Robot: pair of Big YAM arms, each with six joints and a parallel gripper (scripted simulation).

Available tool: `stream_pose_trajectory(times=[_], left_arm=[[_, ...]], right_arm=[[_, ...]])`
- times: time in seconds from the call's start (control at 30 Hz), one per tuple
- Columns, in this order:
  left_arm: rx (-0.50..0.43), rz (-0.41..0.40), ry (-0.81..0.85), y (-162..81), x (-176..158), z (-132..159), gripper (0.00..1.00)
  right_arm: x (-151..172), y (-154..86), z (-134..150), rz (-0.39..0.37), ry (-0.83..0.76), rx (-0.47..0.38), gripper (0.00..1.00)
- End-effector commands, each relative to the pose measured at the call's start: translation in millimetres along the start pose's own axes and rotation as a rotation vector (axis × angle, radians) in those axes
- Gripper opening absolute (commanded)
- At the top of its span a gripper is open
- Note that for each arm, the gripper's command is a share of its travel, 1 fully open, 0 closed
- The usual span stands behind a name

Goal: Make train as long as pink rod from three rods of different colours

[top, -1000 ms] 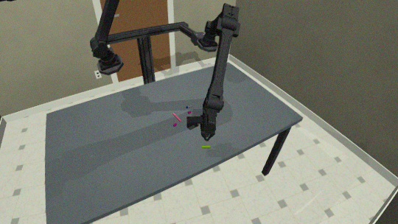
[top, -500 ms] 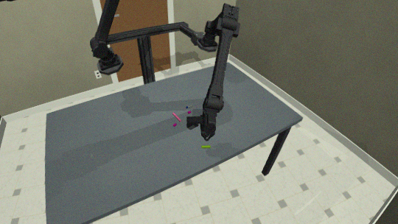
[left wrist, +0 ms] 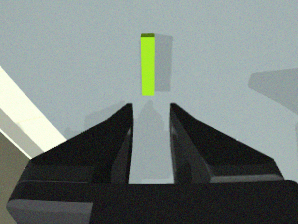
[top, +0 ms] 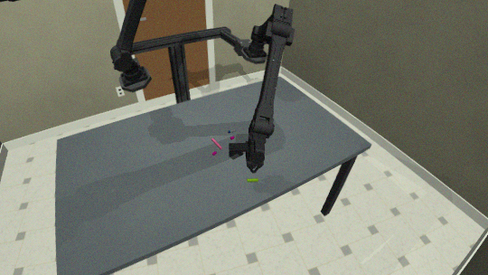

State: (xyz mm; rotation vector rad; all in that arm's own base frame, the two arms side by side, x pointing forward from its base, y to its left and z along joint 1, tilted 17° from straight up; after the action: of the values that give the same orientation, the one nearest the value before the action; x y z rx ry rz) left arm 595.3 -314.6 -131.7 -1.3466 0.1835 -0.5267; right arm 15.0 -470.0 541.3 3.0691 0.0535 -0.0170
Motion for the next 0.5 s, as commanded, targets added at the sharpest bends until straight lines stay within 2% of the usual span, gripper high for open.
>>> stream_pose_trajectory(times=[0.0,0.17,0.2,0.3,0.47], left_arm=[[-0.004,-0.022,-0.002,1.5,15.2,2.0,0.23],[-0.004,-0.028,-0.007,4.3,16.8,4.6,0.23],[-0.004,-0.045,-0.014,-2.8,22.5,7.2,0.23],[-0.004,-0.033,-0.011,8.9,18.0,6.6,0.23],[-0.005,-0.034,-0.006,15.0,18.1,3.3,0.23]], right_arm=[[-10.2,-7.5,-21.9,0.024,0.01,-0.061,1.0],[-10.2,-7.5,-21.9,0.024,0.01,-0.061,1.0],[-10.2,-7.5,-21.9,0.024,0.01,-0.061,1.0],[-10.2,-7.5,-21.9,0.024,0.01,-0.061,1.0],[-10.2,-7.5,-21.9,0.024,0.01,-0.061,1.0]])
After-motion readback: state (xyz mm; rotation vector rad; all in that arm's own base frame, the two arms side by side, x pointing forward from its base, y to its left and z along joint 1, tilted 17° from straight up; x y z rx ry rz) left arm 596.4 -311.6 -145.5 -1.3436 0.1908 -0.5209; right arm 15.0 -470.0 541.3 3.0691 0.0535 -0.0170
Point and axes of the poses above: on each arm, the point where the finger pads meet when closed, its own y axis out along the fingers, its own x axis across the jaws, z = x × y, the point moved 3 cm from there along -y, back along the fingers
